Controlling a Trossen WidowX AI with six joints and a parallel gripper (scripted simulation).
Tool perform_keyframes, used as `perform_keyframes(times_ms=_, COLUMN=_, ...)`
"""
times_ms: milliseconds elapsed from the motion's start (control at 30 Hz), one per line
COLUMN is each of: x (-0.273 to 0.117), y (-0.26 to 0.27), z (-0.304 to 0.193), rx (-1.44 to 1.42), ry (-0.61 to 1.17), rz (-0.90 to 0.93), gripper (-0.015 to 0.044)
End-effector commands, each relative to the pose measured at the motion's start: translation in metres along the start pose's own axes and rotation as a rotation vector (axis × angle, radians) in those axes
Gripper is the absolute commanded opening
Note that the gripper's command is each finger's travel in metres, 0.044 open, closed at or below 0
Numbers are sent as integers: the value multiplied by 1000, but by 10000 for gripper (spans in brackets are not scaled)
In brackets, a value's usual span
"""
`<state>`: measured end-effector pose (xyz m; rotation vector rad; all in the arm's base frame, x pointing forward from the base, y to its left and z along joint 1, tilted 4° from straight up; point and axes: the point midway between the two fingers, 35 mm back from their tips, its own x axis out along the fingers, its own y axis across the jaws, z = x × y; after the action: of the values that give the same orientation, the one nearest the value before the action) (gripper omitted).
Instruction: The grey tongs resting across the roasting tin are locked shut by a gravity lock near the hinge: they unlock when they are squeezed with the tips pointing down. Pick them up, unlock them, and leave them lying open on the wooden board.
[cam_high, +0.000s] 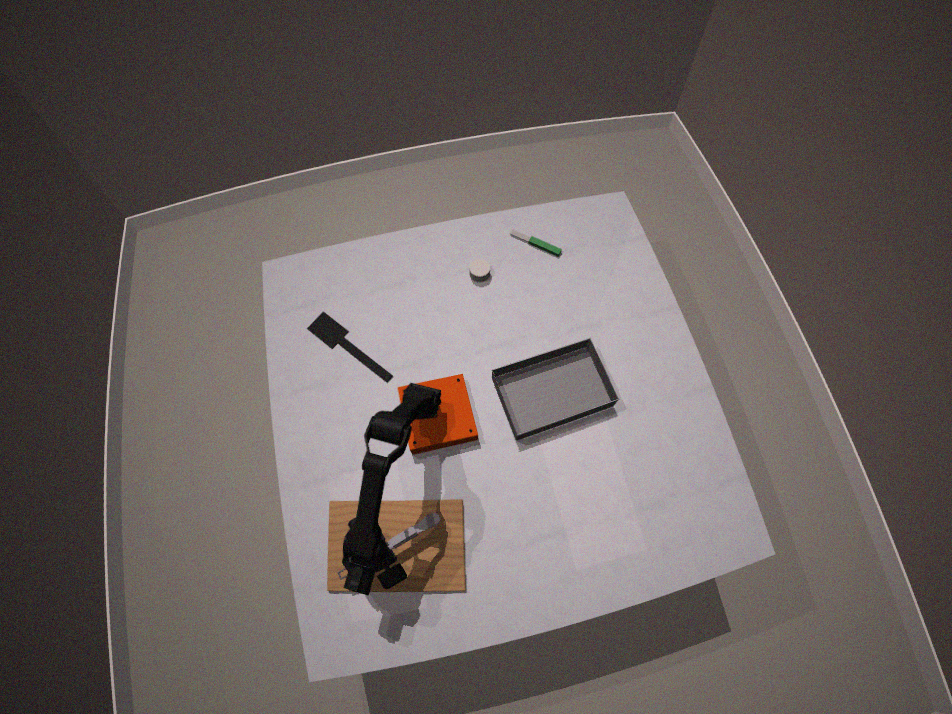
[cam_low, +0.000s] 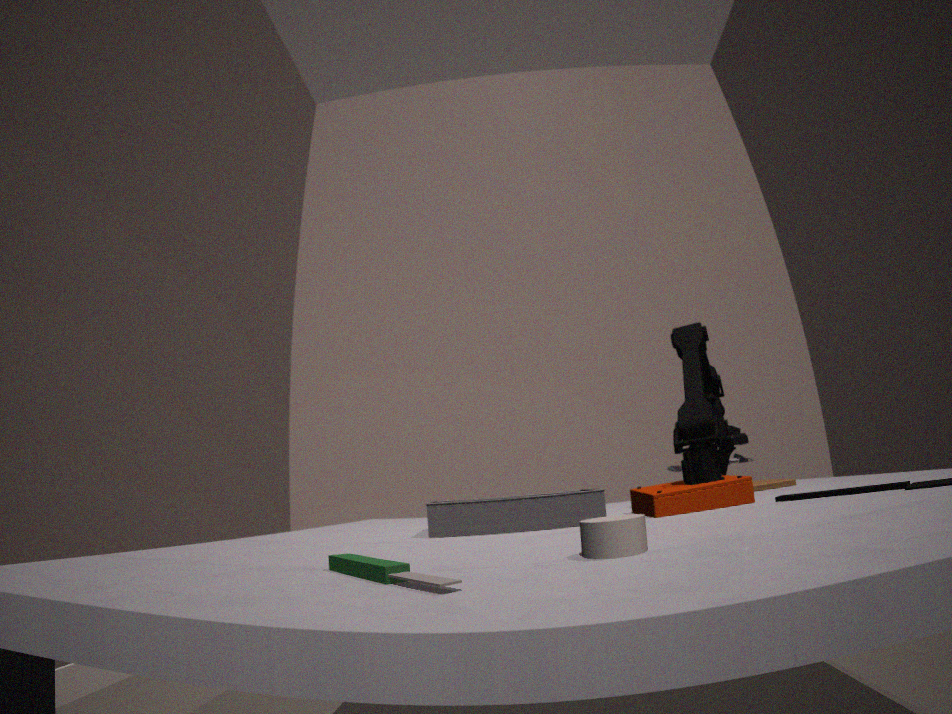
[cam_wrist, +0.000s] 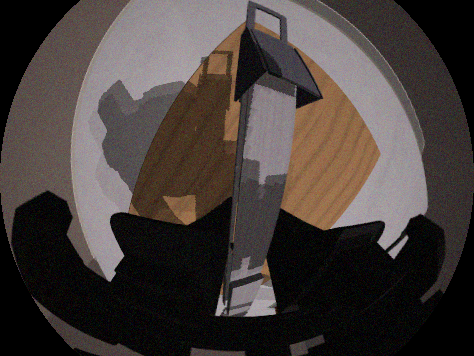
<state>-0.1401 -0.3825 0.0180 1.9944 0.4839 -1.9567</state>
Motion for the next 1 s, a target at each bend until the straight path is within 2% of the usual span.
perform_keyframes(times_ms=0, x=-1, y=0, z=0, rx=0, ry=-1, rz=1, gripper=34)
perform_keyframes(times_ms=500, x=-1, y=0, z=0, rx=0, ry=-1, rz=1, gripper=427)
perform_keyframes(times_ms=700, x=-5, y=-16, z=4, rx=1, ry=-1, rz=0, gripper=440)
perform_keyframes(times_ms=967, x=-28, y=-128, z=4, rx=4, ry=2, rz=-6, gripper=440)
